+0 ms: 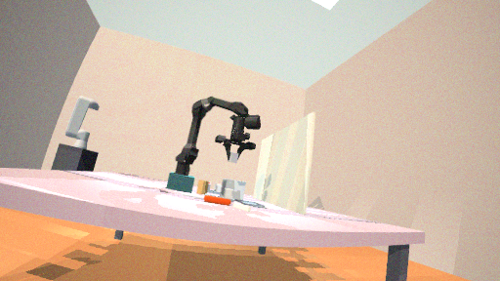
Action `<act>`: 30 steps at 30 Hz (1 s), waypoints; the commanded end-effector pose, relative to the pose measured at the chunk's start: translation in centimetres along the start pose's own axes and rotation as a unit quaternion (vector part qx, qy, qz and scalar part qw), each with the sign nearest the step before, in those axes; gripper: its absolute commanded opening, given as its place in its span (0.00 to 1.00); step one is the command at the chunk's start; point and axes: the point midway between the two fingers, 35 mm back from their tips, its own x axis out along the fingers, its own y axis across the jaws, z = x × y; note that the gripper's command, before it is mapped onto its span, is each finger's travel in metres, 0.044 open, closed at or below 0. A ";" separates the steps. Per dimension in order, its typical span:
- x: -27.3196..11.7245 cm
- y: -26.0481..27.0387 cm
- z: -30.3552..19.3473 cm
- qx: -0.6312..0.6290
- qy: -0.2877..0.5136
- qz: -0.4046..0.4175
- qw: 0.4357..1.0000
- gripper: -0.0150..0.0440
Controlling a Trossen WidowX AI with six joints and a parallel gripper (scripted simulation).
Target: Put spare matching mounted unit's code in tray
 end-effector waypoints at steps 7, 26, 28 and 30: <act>0.1 4.2 0.9 0.003 0.000 -0.002 1.000 0.25; 1.2 11.5 0.9 0.003 0.000 0.000 1.000 0.25; 1.3 11.6 0.9 0.003 0.000 0.000 1.000 0.25; 1.5 11.6 0.9 0.003 0.000 0.000 1.000 0.25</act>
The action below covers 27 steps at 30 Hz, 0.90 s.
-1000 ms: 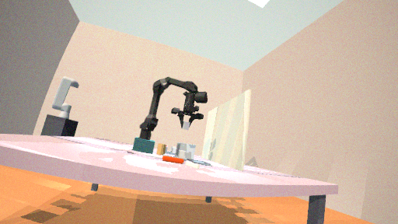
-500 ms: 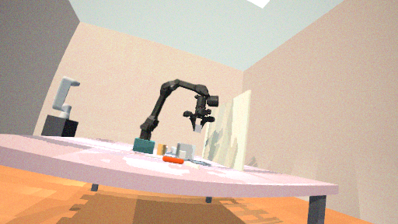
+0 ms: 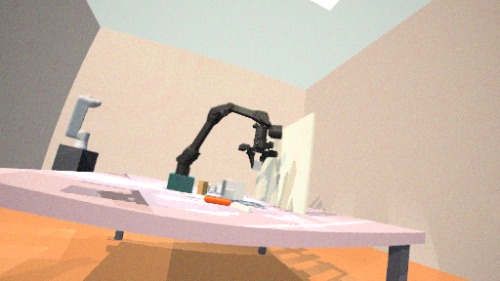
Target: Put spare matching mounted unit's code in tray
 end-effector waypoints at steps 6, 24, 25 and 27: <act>0.9 0.2 0.2 0.003 -0.002 -0.002 1.000 0.25; 2.7 0.5 0.3 0.003 -0.002 -0.002 1.000 0.25; 2.8 0.5 0.3 0.003 -0.002 -0.002 1.000 0.25; 3.0 0.5 0.4 0.003 -0.002 -0.002 1.000 0.25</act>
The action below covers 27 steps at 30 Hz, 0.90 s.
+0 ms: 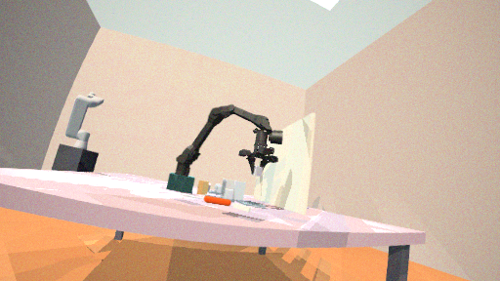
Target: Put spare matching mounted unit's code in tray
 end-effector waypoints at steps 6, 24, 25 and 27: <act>1.0 0.0 0.1 0.002 -0.001 -0.003 1.000 0.25; 2.8 0.2 0.2 0.002 -0.001 -0.003 1.000 0.25; 2.9 0.2 0.2 0.002 -0.001 -0.003 1.000 0.25; 3.1 0.2 0.2 0.002 -0.001 -0.003 1.000 0.25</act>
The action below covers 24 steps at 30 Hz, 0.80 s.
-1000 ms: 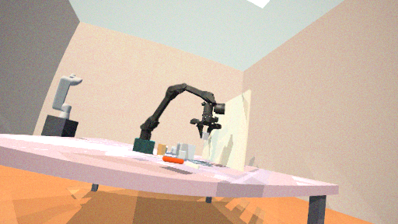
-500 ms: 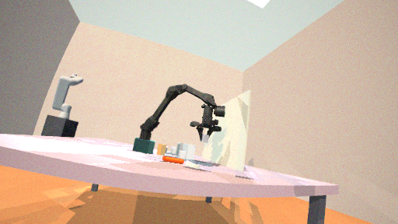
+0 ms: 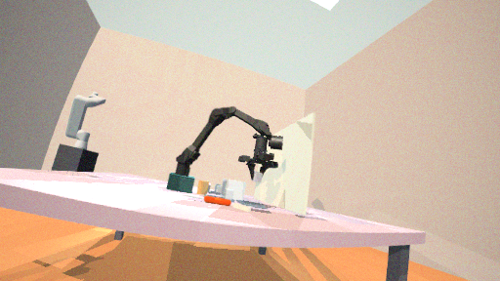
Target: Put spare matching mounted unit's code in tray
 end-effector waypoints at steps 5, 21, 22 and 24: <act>0.9 0.0 0.1 0.001 -0.001 -0.003 1.000 0.25; 2.5 0.0 0.1 0.001 -0.001 -0.003 1.000 0.25; 2.5 0.0 0.1 0.001 -0.001 -0.003 1.000 0.25; 2.7 0.0 0.1 0.001 -0.001 -0.003 1.000 0.25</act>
